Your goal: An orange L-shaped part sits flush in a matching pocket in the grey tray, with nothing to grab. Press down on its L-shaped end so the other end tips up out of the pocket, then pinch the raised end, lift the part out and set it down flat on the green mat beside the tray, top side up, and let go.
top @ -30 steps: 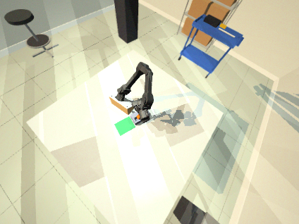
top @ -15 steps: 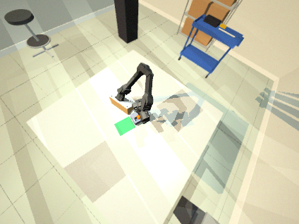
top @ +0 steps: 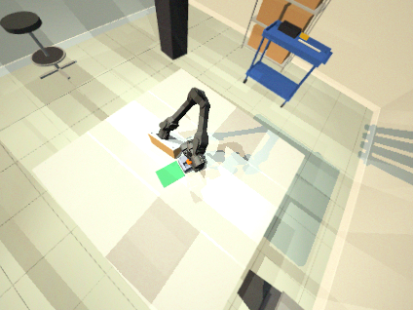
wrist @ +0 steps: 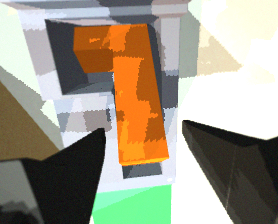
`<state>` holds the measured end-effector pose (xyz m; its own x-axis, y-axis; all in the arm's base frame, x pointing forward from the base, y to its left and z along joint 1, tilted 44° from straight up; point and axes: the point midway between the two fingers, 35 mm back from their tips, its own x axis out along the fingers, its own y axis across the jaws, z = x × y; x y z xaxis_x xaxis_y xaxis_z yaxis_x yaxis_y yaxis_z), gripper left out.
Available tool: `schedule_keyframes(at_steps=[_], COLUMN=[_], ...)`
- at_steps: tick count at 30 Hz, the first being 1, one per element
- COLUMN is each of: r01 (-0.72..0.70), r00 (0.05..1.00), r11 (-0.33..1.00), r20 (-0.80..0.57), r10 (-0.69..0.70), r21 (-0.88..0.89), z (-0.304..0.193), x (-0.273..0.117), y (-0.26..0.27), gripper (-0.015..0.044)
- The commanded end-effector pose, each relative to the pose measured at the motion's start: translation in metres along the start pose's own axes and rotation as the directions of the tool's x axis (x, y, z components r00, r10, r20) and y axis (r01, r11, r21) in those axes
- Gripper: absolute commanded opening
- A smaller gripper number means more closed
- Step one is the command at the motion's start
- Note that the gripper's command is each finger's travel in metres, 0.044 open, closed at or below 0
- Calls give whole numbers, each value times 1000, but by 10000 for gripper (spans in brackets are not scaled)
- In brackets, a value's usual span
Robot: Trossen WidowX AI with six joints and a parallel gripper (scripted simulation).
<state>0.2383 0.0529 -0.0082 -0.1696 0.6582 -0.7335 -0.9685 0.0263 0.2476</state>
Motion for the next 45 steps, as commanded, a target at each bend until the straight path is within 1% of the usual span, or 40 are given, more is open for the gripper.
schedule_keyframes(at_steps=[1,2,7,17,20,28,45], r01=[-6,-6,-2,-2,-2,-2,-5], r00=[1000,1000,1000,1000,1000,1000,1000], r11=[1000,1000,1000,1000,1000,1000,1000], r20=[5,5,0,0,0,1,3], r10=[6,6,2,2,2,2,5], r21=[8,8,0,0,0,1,7], z=[0,0,0,0,0,0,-1], x=[6,6,2,2,2,0,-26], y=[2,2,0,0,0,1,1], gripper=[280,280,149,82,3,0,0])
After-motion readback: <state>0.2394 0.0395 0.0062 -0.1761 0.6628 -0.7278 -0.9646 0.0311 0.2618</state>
